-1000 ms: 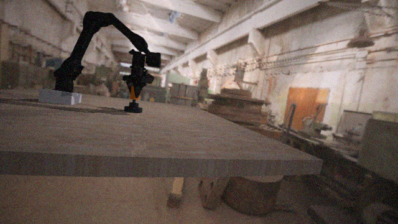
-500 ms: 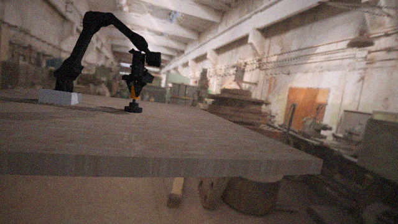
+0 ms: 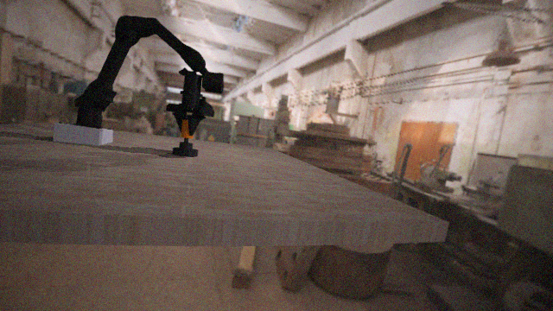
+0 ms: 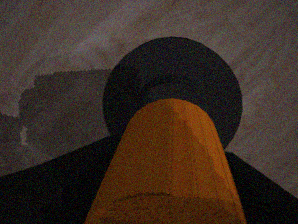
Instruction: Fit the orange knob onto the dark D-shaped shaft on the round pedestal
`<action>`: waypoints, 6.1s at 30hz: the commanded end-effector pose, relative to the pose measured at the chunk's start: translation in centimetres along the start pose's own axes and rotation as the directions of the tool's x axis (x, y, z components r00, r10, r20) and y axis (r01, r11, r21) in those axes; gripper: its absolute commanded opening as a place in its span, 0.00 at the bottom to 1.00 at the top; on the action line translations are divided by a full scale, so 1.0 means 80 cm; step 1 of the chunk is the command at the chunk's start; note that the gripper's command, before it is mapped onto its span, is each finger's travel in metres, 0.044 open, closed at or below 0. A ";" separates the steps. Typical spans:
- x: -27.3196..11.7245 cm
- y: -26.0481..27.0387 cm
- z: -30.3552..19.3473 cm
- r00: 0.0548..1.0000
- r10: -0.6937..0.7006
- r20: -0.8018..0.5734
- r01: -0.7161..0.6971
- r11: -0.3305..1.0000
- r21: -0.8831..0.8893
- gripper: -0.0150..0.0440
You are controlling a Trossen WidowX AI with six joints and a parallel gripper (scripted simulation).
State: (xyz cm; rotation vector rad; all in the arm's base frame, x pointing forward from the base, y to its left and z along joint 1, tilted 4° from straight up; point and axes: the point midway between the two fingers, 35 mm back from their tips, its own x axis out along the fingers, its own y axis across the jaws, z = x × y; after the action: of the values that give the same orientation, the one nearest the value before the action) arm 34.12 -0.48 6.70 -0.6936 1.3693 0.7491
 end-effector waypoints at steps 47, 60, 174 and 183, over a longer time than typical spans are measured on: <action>0.002 0.000 0.001 1.000 0.000 0.002 0.000 0.976 -0.216 0.25; 0.002 0.000 0.001 1.000 0.000 0.002 0.000 0.976 -0.216 0.25; -0.001 0.000 0.000 1.000 0.000 0.002 0.001 0.663 -0.749 0.25; 0.002 -0.001 0.001 1.000 0.000 0.002 0.001 0.663 -0.749 0.25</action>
State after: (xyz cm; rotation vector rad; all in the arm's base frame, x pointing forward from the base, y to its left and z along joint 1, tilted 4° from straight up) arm 34.17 -0.48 6.65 -1.3372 1.0205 1.3403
